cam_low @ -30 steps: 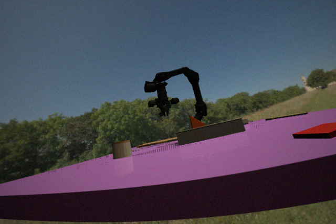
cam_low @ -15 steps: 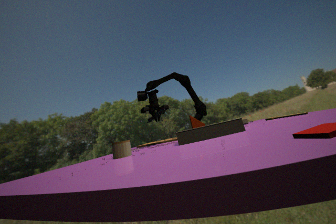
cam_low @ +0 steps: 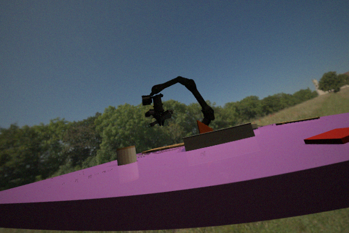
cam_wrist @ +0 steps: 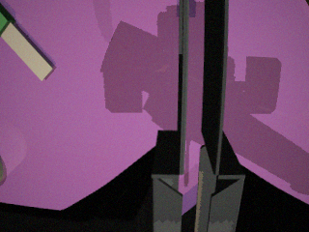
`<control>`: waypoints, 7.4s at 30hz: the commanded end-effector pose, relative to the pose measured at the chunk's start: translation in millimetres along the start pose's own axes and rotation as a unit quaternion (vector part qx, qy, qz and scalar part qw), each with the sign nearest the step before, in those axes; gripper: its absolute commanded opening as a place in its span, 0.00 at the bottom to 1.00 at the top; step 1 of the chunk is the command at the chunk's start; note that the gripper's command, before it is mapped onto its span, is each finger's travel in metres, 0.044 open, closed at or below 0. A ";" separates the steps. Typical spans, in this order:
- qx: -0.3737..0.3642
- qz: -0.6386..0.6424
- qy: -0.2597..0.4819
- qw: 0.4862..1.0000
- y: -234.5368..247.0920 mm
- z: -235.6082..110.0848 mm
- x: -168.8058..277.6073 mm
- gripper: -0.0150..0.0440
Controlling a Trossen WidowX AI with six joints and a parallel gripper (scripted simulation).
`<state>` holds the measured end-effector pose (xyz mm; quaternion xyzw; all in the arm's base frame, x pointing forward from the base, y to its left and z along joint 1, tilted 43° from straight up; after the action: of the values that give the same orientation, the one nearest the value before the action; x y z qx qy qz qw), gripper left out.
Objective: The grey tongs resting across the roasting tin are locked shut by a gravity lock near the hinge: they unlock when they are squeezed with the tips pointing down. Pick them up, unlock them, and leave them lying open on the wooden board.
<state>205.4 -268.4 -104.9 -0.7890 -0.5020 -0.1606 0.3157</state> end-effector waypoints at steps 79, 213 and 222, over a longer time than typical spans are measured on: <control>-0.023 -0.300 -0.217 0.929 -195.5 26.3 -176.3 0.00; -0.012 -0.304 -0.106 0.947 -194.2 16.1 -180.4 0.00; -0.004 -0.306 -0.046 0.951 -195.3 8.2 -178.7 0.00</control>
<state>-49.2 -321.8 -152.3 -0.6068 -0.7355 -0.2100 0.2161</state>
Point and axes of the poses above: the point midway between the two fingers, 35 mm back from their tips, its own z axis out along the fingers, its own y axis across the jaws, x = y × z, the point moved 3 cm from there along -z, back along the fingers, and after that the axes turned 14 degrees about -z, right-handed, at the moved point
